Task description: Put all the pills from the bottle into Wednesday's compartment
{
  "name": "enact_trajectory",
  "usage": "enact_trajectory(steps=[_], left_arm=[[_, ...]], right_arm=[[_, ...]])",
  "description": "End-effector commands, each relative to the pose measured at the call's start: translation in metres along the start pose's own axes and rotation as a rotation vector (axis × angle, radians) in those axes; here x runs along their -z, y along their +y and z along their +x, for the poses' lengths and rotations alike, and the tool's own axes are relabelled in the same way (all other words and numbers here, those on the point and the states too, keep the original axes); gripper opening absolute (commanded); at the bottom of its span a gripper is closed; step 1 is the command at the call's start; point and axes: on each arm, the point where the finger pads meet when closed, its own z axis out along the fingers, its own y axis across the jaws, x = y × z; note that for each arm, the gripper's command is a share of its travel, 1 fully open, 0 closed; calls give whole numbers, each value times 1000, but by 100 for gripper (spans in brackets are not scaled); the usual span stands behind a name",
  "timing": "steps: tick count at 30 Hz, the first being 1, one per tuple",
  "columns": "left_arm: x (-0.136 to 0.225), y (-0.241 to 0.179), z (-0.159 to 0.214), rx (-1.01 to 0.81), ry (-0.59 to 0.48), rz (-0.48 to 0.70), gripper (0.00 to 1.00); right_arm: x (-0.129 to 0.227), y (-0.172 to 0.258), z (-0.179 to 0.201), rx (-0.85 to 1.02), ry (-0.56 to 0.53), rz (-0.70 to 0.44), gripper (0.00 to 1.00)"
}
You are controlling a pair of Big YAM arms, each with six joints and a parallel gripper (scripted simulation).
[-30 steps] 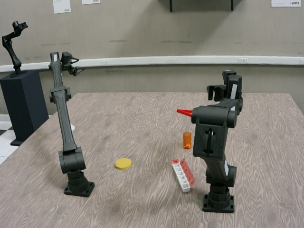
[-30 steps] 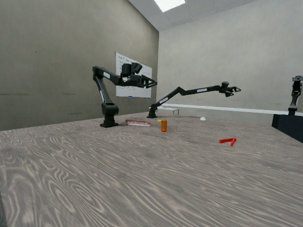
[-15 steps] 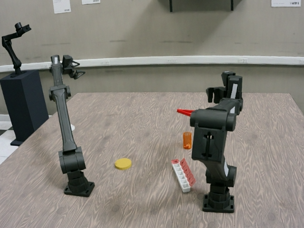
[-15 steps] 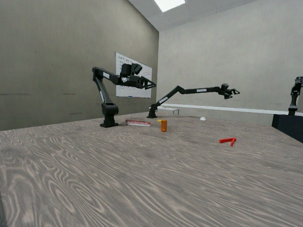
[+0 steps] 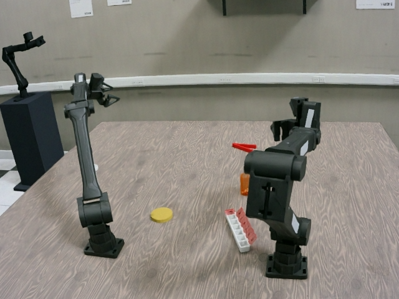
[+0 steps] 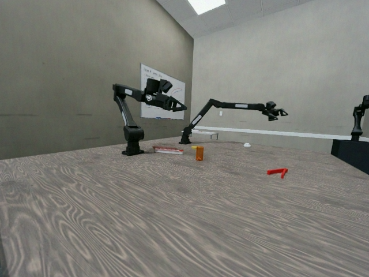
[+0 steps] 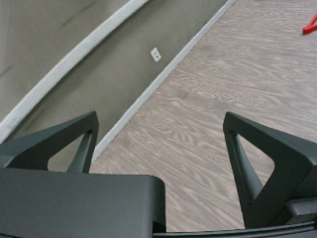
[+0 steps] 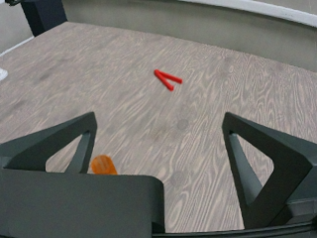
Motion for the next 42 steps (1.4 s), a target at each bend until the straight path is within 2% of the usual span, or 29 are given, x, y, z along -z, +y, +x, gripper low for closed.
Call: enact_trajectory(steps=[1,4,6,15,21,23,27,38,40,42], left_arm=[[-6,-32,-55,-71,1,-21,100],[-12,-58,-59,-27,26,1,100],[-12,-58,-59,-27,26,1,100],[-38,-162,-82,23,110,53,100],[-57,-245,-101,49,172,93,100],[-57,-245,-101,49,172,93,100],[-71,-315,-118,90,223,123,100],[-105,-460,-149,178,345,199,100],[-105,-460,-149,178,345,199,100],[-111,-486,-154,193,368,213,100]], right_arm=[[13,-8,-51,108,-26,8,100],[16,-6,-49,114,-8,-2,100],[16,-6,-49,114,-8,-2,100],[31,4,-45,136,51,-42,100],[40,12,-42,145,85,-70,100],[40,12,-42,145,85,-70,100],[47,18,-40,150,110,-92,100],[68,35,-38,162,156,-147,100],[68,35,-38,162,156,-147,100],[70,37,-36,157,168,-160,100]])
